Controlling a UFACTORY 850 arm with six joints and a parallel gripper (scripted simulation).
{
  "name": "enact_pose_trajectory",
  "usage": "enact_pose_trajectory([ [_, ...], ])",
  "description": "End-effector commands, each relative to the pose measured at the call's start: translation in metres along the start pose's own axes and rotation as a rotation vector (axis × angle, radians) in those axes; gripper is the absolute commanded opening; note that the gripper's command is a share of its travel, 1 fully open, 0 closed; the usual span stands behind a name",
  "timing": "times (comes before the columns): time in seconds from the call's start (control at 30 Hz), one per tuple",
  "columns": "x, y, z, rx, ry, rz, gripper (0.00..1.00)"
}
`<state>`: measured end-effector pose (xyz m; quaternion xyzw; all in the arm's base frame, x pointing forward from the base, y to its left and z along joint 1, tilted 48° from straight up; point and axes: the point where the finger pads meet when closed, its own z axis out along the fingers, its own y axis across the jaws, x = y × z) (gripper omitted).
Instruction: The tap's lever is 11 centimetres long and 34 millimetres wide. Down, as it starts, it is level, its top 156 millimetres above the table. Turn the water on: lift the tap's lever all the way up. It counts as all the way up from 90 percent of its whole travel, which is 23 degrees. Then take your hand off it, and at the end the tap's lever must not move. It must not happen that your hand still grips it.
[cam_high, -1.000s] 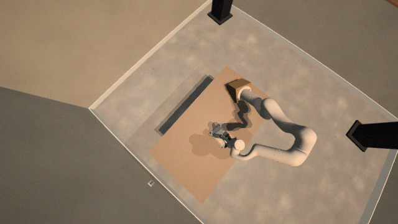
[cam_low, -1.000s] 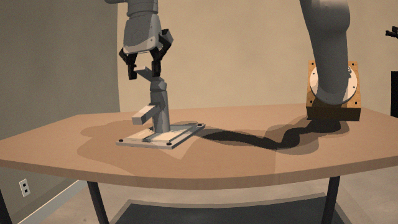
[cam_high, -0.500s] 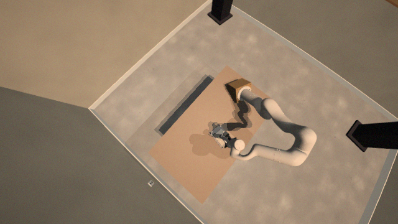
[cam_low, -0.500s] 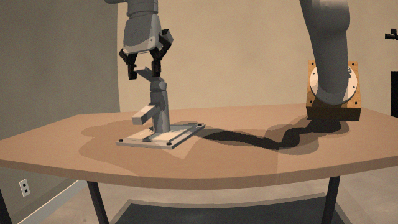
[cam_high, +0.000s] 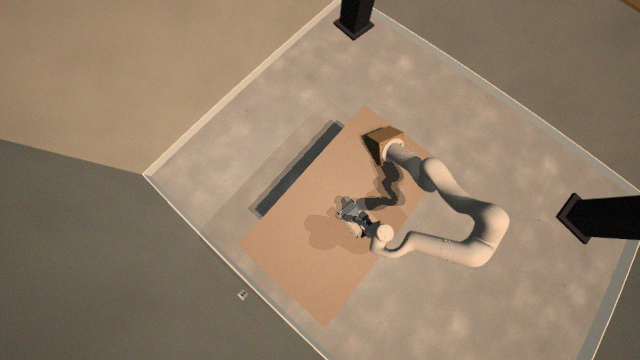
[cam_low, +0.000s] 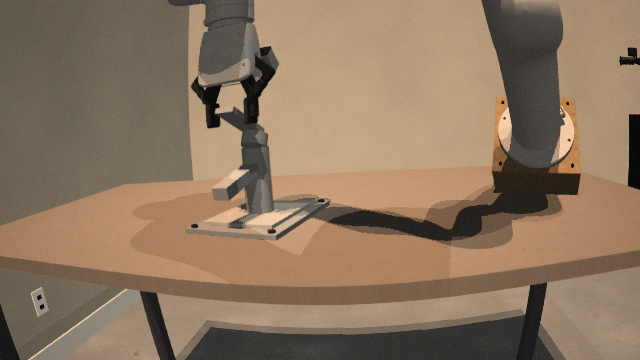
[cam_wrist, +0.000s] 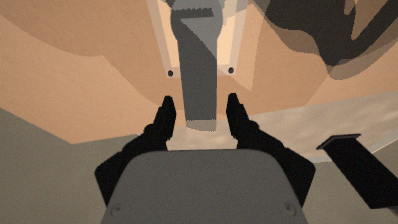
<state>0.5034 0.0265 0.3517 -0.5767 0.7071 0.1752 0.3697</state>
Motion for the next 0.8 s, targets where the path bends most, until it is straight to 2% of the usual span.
enact_pose_trajectory([
  [0.0,0.000,-0.001,-0.001,0.001,0.000,-0.001,0.74],
  [0.37,0.000,-0.001,-0.002,0.001,0.000,-0.001,0.74],
  [0.77,0.000,-0.001,-0.017,0.001,0.000,-0.001,0.74],
])
